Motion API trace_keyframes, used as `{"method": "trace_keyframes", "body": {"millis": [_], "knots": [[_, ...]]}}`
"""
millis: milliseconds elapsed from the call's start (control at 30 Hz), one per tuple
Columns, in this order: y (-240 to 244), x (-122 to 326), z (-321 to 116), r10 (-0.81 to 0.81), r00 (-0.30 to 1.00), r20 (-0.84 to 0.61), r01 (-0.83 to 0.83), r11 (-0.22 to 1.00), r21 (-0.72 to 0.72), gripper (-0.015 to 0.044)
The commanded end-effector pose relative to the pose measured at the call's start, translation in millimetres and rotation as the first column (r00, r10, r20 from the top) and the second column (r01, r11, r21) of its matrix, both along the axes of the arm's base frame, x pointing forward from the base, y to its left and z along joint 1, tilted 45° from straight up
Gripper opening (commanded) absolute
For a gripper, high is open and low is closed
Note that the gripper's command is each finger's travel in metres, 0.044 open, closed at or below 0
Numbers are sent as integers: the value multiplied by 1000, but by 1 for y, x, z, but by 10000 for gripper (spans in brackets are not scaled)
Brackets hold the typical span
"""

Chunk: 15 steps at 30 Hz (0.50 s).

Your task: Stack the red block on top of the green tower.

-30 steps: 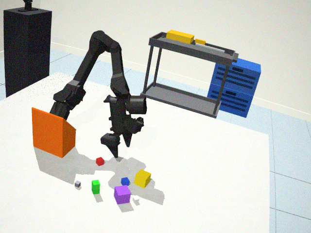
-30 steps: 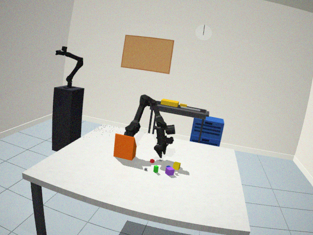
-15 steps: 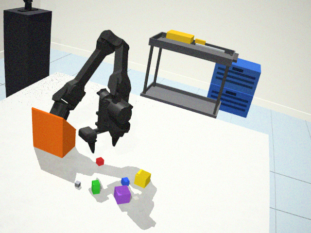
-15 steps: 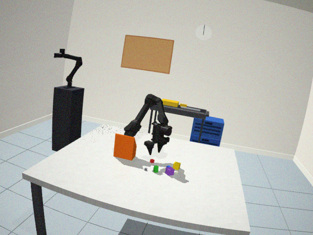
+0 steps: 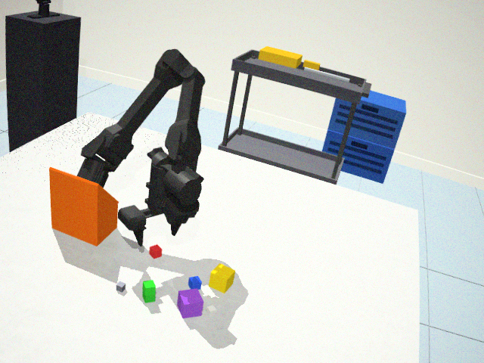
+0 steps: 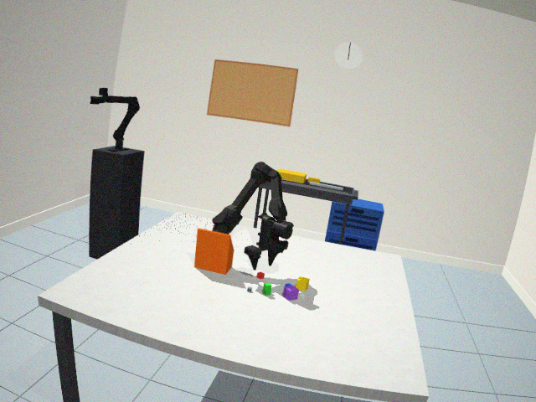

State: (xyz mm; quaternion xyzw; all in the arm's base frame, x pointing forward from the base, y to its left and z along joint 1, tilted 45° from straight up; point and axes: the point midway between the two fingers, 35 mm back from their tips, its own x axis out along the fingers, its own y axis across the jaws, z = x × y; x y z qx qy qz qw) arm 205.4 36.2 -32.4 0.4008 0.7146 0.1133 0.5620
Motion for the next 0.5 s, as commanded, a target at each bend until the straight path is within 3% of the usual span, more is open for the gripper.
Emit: {"method": "trace_keyframes", "body": {"millis": [0, 467], "knots": [[8, -3, -6, -3, 1000, -7, 3, 1000, 5, 440], [18, -3, -17, -3, 1000, -7, 3, 1000, 5, 440]]}}
